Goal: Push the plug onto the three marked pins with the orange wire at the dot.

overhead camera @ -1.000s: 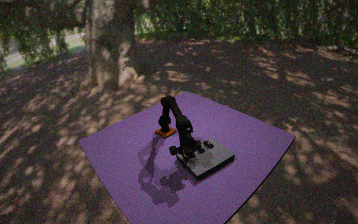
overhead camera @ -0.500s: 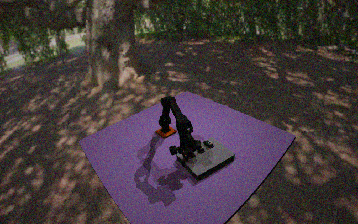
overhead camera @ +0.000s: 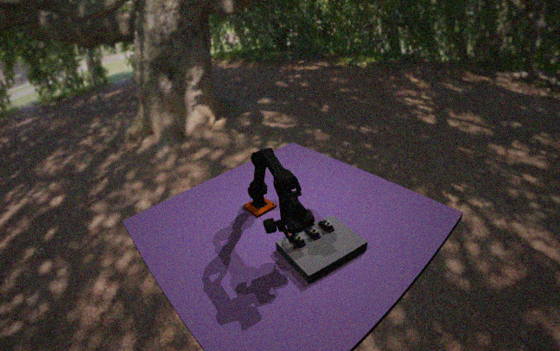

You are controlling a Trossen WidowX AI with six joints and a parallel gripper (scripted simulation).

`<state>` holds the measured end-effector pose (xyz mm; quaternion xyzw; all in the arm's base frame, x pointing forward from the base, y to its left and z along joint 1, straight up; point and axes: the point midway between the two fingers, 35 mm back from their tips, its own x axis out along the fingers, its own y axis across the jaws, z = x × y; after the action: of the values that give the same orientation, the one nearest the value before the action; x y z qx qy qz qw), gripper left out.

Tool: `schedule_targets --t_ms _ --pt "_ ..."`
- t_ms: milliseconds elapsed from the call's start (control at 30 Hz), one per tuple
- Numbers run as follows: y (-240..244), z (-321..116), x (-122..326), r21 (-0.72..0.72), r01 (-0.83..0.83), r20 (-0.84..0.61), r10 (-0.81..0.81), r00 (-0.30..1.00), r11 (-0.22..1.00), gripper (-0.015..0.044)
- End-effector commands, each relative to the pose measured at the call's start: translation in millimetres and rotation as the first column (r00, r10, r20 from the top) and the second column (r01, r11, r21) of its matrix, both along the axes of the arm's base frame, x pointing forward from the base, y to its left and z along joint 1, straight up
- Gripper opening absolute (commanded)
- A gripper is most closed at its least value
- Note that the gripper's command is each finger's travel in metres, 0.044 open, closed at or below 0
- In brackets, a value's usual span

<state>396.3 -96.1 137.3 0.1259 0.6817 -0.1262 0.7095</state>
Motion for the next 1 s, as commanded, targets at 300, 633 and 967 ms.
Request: schedule_targets --t_ms 300,633,967 --pt "29.4 10.3 -28.6 -0.002 -0.061 -0.004 0.061 0.998 0.998 0.0000" --pt "55.2 11.7 -59.8 -0.002 -0.125 -0.007 0.125 0.992 0.992 0.0000" --pt "77.2 8.4 -94.1 -0.001 -0.188 -0.010 0.188 0.982 0.982 0.0000"
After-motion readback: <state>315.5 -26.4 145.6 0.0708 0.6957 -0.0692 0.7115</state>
